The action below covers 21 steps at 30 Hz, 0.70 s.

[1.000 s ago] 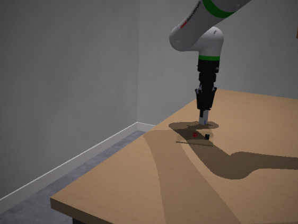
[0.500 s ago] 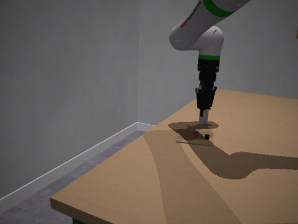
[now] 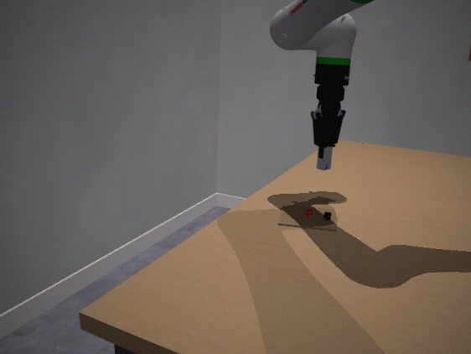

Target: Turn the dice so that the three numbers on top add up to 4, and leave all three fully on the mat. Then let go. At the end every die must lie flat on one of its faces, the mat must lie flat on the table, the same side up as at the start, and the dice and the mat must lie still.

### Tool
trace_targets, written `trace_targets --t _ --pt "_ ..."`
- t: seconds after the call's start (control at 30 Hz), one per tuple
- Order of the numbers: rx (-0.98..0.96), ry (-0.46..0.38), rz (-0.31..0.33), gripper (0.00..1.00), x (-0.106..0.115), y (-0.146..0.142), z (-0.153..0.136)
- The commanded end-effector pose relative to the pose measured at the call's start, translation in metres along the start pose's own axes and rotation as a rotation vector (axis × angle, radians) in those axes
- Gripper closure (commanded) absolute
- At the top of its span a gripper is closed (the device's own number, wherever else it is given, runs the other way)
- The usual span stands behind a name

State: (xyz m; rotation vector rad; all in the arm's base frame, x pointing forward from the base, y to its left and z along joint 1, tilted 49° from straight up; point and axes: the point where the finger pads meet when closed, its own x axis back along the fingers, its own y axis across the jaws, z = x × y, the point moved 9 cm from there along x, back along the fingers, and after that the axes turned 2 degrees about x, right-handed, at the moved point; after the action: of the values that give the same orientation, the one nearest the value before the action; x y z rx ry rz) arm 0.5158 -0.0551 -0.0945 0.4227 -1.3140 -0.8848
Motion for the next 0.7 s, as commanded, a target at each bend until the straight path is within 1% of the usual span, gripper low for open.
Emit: trace_targets --t 0.0,0.1,0.4,0.43,0.5,0.57,0.6,0.63,0.67 --pt "0.000 0.000 -0.001 0.93 0.013 0.000 0.000" --pt "0.000 0.000 -0.001 0.93 0.019 0.000 0.000" --pt "0.006 0.000 0.000 0.93 0.020 0.002 0.000" --pt "0.039 -0.001 0.001 0.93 0.021 0.015 0.001" --pt "0.185 -0.002 0.005 0.93 0.024 0.070 0.008" --pt "0.185 -0.002 0.005 0.93 0.024 0.070 0.008" --pt "0.203 -0.002 0.005 0.93 0.024 0.077 0.009" --pt "0.285 -0.002 0.005 0.93 0.024 0.107 0.016" --pt "0.310 -0.002 0.005 0.93 0.025 0.116 0.018"
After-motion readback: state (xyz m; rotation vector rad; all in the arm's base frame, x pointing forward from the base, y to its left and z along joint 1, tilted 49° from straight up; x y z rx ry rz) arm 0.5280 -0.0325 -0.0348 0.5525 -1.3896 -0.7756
